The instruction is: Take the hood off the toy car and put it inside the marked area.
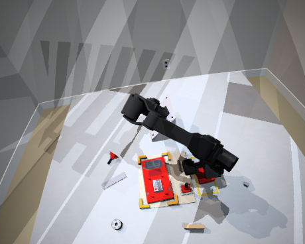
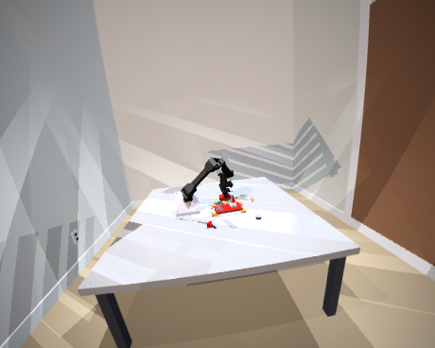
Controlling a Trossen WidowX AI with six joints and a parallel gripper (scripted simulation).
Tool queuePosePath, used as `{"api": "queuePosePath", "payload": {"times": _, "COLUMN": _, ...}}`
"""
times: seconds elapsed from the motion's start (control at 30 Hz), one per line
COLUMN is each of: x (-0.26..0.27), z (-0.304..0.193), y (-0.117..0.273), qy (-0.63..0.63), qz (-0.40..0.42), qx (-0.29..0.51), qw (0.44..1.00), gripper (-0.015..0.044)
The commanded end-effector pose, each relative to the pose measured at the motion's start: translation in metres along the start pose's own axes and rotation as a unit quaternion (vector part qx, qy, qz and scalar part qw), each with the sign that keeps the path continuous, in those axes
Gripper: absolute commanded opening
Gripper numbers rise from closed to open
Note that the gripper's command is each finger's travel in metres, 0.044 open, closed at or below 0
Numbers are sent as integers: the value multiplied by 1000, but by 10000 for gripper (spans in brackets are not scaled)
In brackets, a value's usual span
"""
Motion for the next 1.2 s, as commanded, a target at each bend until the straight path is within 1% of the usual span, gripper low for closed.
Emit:
{"api": "queuePosePath", "payload": {"times": 0.0, "x": 0, "z": -1, "y": -4, "qy": 3, "qz": -3, "qx": 0, "qw": 1000, "gripper": 0}}
{"api": "queuePosePath", "payload": {"times": 0.57, "x": 0, "z": -1, "y": -10, "qy": 3, "qz": -4, "qx": 0, "qw": 1000, "gripper": 0}}
{"api": "queuePosePath", "payload": {"times": 1.1, "x": 0, "z": 0, "y": -8, "qy": 0, "qz": -1, "qx": 0, "qw": 1000, "gripper": 420}}
{"api": "queuePosePath", "payload": {"times": 1.13, "x": 0, "z": 0, "y": -6, "qy": 0, "qz": -1, "qx": 0, "qw": 1000, "gripper": 440}}
{"api": "queuePosePath", "payload": {"times": 1.17, "x": 0, "z": 0, "y": -2, "qy": 0, "qz": -1, "qx": 0, "qw": 1000, "gripper": 440}}
Point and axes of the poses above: the point midway between the two fingers, 35 mm back from their tips, its own y axis back along the fingers, its own x axis across the jaws, z = x × y, the point moved 3 cm from there along y, back along the fingers, and after that the axes turned 1 degree about y, right-handed, at the moved point
